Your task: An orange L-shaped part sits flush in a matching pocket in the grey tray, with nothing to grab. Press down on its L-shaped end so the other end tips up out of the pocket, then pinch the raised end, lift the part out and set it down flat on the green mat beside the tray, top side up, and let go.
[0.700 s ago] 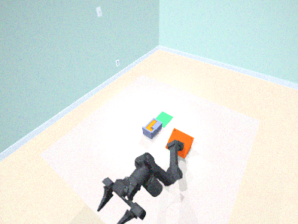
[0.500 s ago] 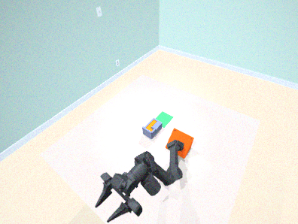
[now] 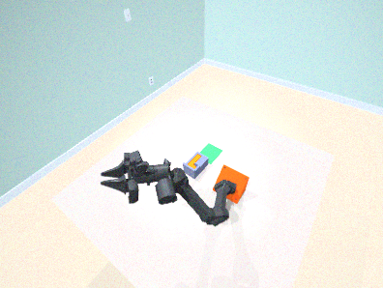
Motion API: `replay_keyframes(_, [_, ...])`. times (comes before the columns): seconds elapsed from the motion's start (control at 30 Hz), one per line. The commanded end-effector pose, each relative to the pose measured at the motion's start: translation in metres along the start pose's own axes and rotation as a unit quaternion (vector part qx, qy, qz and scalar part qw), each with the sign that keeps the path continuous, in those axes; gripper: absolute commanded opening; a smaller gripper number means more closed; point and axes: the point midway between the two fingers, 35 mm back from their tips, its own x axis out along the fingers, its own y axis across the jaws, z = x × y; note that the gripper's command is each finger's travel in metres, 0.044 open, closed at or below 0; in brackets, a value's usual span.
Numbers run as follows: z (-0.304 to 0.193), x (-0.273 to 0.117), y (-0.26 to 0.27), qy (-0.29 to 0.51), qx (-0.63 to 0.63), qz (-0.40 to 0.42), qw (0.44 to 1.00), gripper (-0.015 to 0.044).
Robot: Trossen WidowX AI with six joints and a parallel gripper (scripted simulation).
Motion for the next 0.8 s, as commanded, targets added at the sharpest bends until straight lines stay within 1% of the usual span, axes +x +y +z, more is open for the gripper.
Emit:
replay_keyframes(0.0, [0.017,-0.006,-0.075,-0.018,-0.029,-0.098,0.995,0.0180])
replay_keyframes(0.2, [0.029,-0.035,-0.184,-0.013,-0.058,-0.255,0.965,0.0180])
replay_keyframes(0.23, [0.028,-0.043,-0.201,-0.011,-0.046,-0.278,0.959,0.0180])
replay_keyframes(0.37, [0.022,-0.079,-0.268,0.028,-0.064,-0.379,0.923,0.0180])
replay_keyframes(0.47, [0.012,-0.113,-0.314,0.072,-0.076,-0.449,0.887,0.0180])
replay_keyframes(0.6, [-0.012,-0.166,-0.365,0.154,-0.073,-0.529,0.831,0.0180])
replay_keyframes(0.77, [-0.053,-0.238,-0.407,0.281,-0.047,-0.592,0.754,0.0180])
